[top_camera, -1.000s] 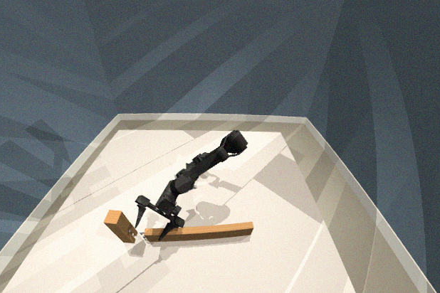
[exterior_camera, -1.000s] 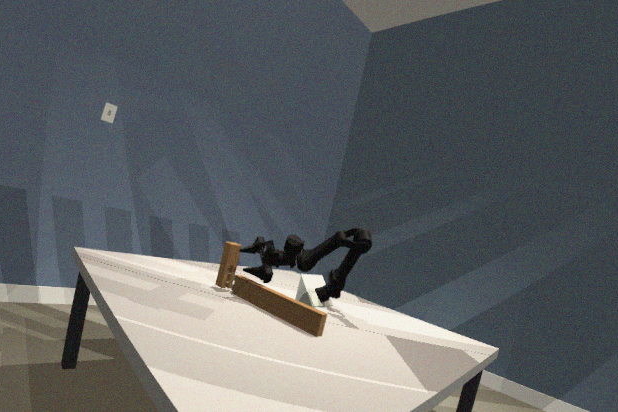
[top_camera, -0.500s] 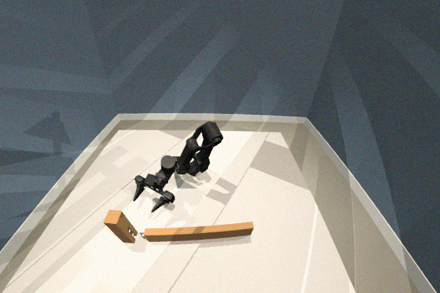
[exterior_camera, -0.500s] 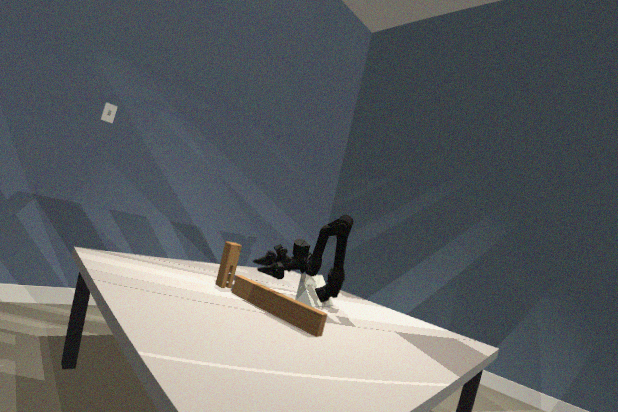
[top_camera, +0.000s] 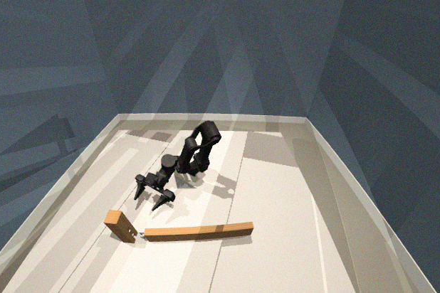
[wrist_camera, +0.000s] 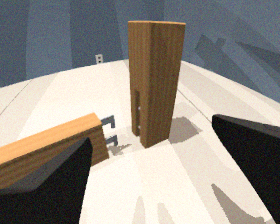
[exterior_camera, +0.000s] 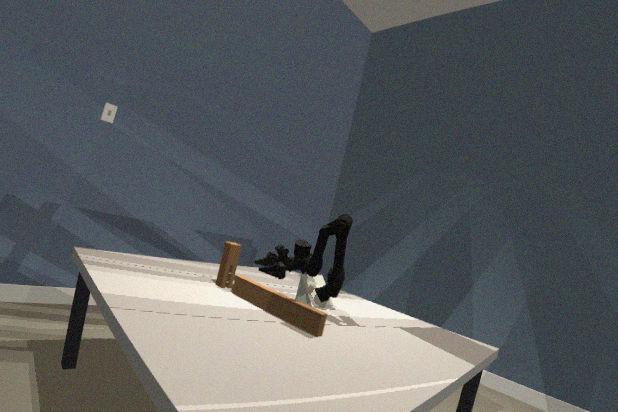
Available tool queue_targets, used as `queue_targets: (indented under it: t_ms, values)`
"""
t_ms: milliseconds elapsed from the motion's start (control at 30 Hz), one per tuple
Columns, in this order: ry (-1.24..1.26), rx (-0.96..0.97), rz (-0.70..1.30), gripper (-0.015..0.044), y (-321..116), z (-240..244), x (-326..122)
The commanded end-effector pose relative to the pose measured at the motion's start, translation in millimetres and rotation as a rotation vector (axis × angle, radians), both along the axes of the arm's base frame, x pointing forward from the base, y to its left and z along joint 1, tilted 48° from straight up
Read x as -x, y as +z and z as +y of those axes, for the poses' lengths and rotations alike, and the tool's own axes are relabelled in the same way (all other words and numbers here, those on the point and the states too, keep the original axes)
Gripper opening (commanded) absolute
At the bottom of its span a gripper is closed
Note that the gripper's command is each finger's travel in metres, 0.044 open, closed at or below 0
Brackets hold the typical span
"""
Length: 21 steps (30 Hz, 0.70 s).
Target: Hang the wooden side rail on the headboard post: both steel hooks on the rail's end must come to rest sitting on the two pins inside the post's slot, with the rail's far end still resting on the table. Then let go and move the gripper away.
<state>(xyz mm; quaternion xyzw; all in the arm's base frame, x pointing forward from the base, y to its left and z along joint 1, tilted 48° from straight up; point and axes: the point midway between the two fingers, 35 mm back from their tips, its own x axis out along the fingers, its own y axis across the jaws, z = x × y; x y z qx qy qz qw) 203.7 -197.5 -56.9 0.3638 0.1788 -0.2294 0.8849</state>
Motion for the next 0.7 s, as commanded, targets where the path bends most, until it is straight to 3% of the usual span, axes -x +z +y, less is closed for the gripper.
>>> queue_targets:
  t_ms: [0, 400, 667]
  values:
    - [-0.001, -0.005, -0.004, 0.0440, 0, 1, 0]
    - [-0.063, -0.168, 0.144, 0.0440, -11, -24, -27]
    - [-0.152, -0.282, 0.299, 0.0440, 17, -35, -53]
